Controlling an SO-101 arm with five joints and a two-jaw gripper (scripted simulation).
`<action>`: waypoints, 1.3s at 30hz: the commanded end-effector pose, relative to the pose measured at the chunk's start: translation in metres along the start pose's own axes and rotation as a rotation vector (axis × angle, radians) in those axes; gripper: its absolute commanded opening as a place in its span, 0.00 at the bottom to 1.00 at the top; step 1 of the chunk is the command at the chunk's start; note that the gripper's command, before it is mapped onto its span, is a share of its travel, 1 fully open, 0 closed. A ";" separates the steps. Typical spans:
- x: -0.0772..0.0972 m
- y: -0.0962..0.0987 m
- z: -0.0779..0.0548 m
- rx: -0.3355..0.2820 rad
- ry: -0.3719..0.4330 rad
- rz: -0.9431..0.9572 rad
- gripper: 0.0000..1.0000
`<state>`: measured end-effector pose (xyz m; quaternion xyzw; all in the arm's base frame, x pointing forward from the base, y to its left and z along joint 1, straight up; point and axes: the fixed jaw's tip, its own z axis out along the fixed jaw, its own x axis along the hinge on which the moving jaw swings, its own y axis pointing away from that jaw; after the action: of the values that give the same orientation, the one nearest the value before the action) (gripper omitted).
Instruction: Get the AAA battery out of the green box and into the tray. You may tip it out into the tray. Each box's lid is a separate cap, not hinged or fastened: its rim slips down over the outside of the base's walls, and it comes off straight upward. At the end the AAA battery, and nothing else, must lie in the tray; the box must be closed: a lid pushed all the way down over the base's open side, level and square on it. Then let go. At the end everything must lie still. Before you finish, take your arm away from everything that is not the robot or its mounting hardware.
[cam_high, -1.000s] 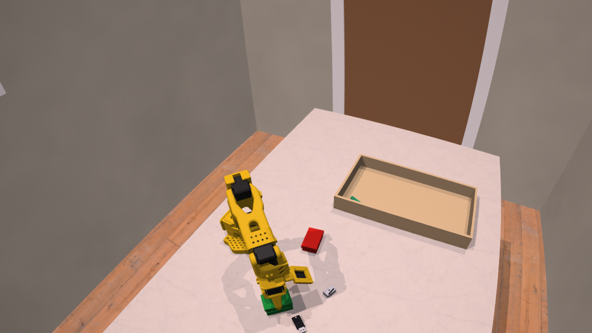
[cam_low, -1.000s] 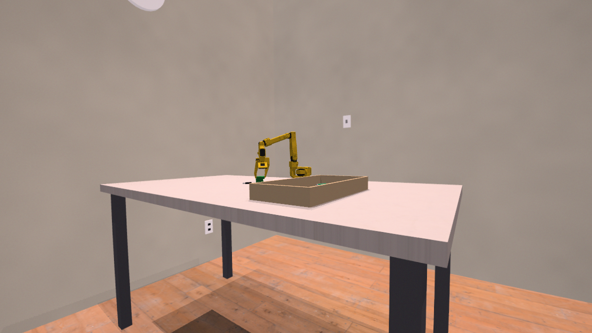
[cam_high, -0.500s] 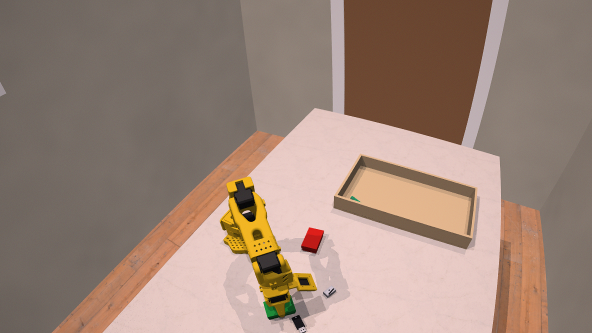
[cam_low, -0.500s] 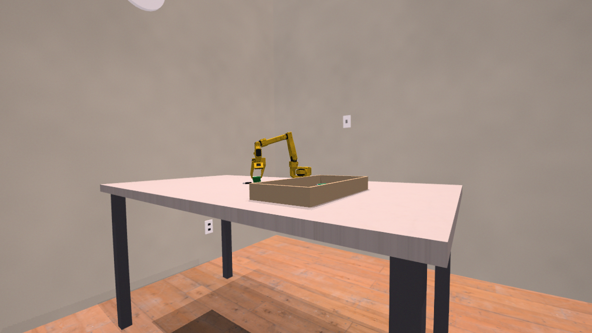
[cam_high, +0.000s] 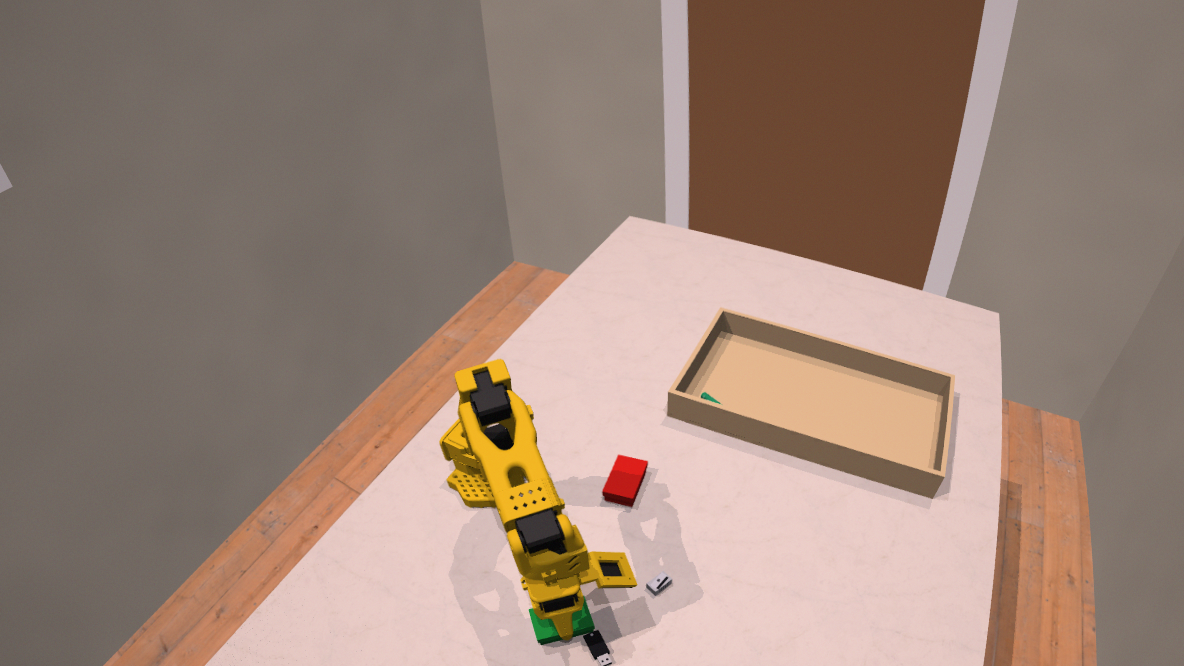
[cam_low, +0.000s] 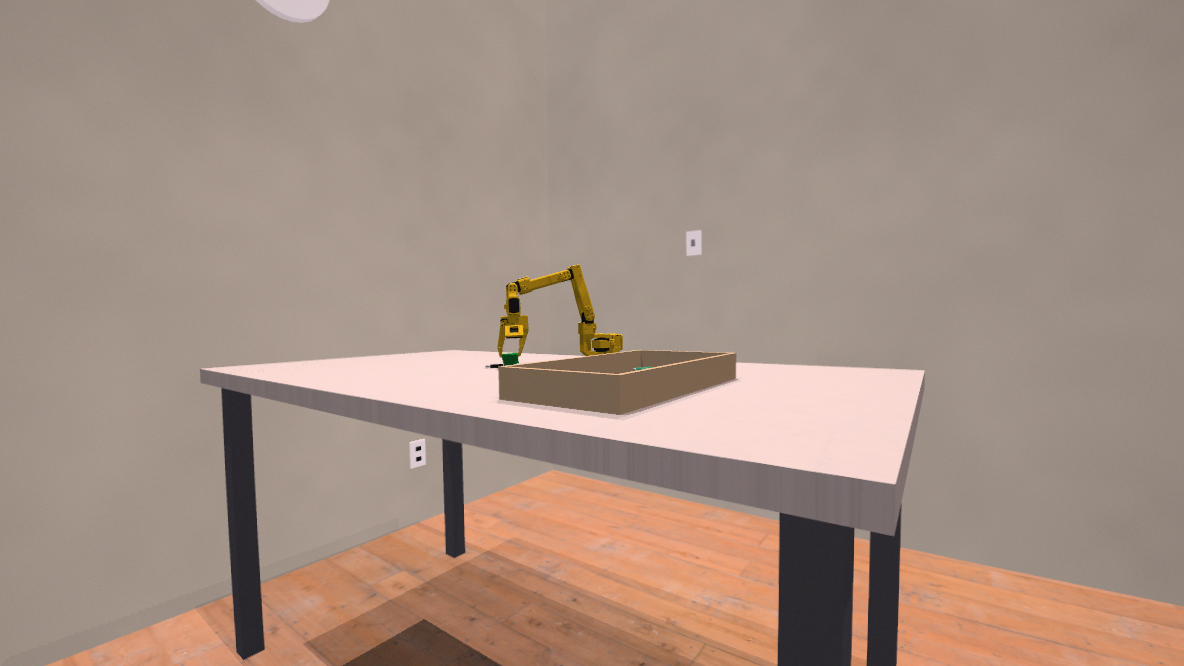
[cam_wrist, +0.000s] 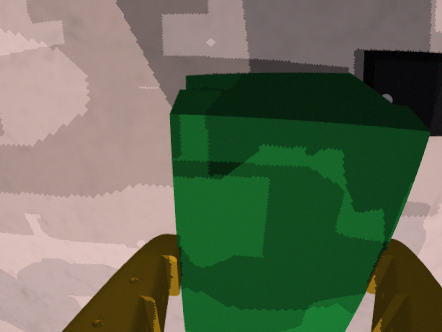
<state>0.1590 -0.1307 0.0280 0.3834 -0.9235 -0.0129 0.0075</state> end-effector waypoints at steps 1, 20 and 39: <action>-0.001 -0.005 -0.005 0.030 -0.004 0.007 0.22; -0.002 -0.018 -0.005 0.030 -0.004 0.007 0.22; -0.003 -0.027 -0.004 0.030 -0.004 0.007 0.22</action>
<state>0.1777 -0.1461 0.0276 0.3834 -0.9235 -0.0080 0.0048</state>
